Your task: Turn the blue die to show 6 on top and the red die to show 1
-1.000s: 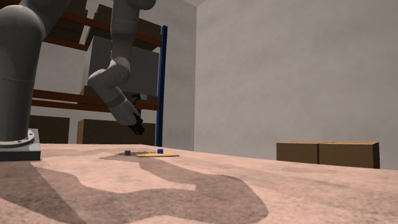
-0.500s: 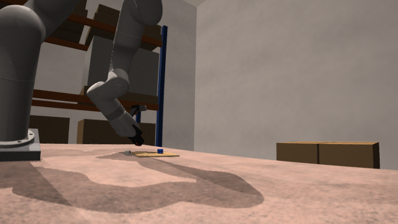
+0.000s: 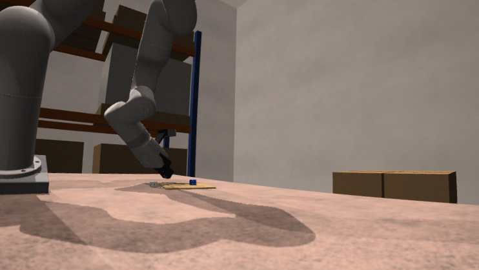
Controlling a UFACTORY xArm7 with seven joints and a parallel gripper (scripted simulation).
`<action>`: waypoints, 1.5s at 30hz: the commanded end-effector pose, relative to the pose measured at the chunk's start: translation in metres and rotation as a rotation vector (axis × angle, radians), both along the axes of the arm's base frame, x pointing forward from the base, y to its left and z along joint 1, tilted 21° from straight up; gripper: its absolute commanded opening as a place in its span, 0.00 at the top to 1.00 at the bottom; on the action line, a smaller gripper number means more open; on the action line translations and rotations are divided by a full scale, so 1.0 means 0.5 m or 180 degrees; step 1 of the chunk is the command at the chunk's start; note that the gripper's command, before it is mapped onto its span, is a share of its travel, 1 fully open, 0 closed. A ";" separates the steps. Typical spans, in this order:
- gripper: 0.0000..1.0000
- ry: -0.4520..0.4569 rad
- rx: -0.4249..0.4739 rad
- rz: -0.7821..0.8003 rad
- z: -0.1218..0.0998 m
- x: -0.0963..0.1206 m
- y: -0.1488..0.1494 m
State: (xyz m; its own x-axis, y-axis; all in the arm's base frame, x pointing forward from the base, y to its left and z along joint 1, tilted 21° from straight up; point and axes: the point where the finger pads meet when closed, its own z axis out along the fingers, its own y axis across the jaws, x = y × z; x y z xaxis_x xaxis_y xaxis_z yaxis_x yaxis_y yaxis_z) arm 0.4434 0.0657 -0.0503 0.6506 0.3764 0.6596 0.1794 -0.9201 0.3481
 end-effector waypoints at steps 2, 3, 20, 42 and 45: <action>0.89 -0.0008 0.0003 0.0005 0.002 0.002 0.002; 0.89 -0.0008 0.0003 0.0005 0.002 0.002 0.002; 0.89 -0.0008 0.0003 0.0005 0.002 0.002 0.002; 0.89 -0.0008 0.0003 0.0005 -0.010 0.002 -0.002; 0.89 -0.0008 0.0003 0.0005 -0.013 0.002 -0.004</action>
